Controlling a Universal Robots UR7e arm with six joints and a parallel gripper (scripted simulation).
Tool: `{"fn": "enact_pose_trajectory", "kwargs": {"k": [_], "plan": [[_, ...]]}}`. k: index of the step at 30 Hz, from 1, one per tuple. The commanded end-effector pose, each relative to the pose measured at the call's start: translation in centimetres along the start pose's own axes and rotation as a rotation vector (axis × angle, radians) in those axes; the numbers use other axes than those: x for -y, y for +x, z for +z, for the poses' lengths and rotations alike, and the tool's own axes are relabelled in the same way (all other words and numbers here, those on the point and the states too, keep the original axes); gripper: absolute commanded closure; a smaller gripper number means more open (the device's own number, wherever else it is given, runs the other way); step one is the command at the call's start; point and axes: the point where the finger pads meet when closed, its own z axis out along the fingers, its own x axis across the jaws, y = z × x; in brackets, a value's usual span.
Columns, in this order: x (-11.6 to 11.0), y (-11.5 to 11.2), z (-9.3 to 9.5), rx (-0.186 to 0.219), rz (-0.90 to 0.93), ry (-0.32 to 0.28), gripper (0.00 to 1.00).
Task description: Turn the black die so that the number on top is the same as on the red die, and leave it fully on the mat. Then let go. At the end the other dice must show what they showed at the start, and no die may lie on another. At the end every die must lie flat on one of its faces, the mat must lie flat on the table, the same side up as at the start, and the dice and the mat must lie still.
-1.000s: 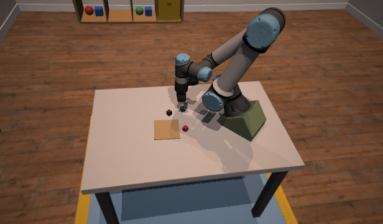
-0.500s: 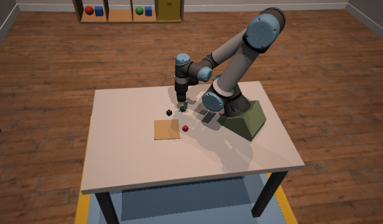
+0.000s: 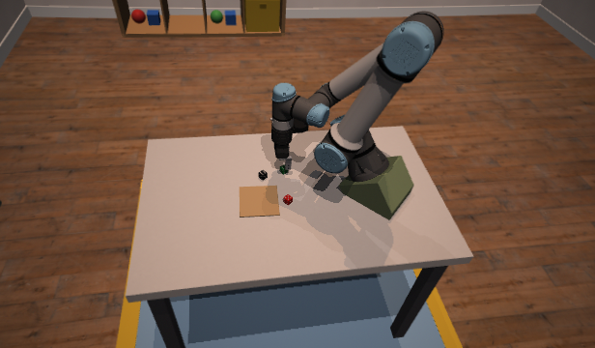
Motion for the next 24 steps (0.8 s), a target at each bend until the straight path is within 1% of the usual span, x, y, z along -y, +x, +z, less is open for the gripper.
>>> {"fn": "enact_pose_trajectory", "kwargs": {"k": [1, 12, 24], "plan": [[0.0, 0.0, 0.0, 0.000, 0.000, -0.001, 0.00], [-0.2, 0.0, 0.0, 0.000, 0.000, -0.001, 0.00], [-1.2, 0.3, 0.0, 0.000, 0.000, -0.001, 0.00]]}}
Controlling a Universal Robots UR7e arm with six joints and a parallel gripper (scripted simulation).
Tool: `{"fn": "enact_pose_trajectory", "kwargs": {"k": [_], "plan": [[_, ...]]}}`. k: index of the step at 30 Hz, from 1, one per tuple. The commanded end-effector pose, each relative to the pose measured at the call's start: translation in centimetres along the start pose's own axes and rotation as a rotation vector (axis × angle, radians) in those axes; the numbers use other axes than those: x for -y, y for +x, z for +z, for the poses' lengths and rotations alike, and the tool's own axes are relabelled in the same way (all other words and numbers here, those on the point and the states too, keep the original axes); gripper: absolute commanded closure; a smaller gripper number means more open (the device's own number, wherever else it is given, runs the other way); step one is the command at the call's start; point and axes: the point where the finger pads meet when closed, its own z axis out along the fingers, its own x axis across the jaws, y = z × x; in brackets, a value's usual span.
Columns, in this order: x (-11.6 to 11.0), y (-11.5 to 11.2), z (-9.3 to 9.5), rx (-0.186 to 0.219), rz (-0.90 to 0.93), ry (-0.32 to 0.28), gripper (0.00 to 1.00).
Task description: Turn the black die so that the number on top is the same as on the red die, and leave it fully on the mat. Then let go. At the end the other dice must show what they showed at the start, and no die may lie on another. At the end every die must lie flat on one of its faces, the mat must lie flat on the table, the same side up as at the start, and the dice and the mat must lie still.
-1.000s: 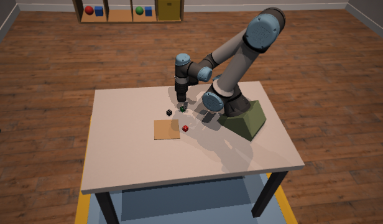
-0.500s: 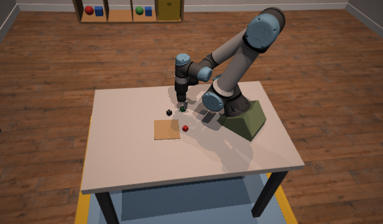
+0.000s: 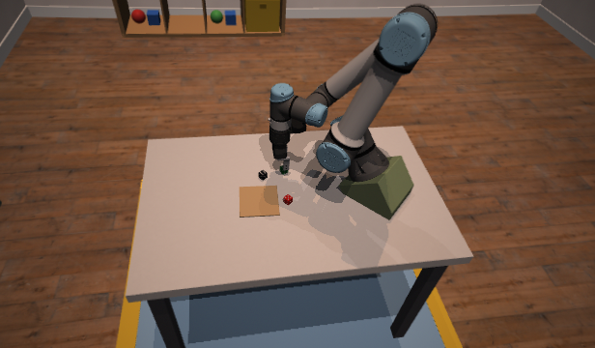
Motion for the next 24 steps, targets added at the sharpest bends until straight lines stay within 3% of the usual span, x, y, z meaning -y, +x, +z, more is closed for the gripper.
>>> {"fn": "enact_pose_trajectory", "kwargs": {"k": [1, 24], "plan": [[-0.5, 0.1, 0.0, 0.002, 0.000, 0.000, 0.00], [-5.9, 1.5, 0.0, 0.002, 0.000, 0.000, 0.00]]}}
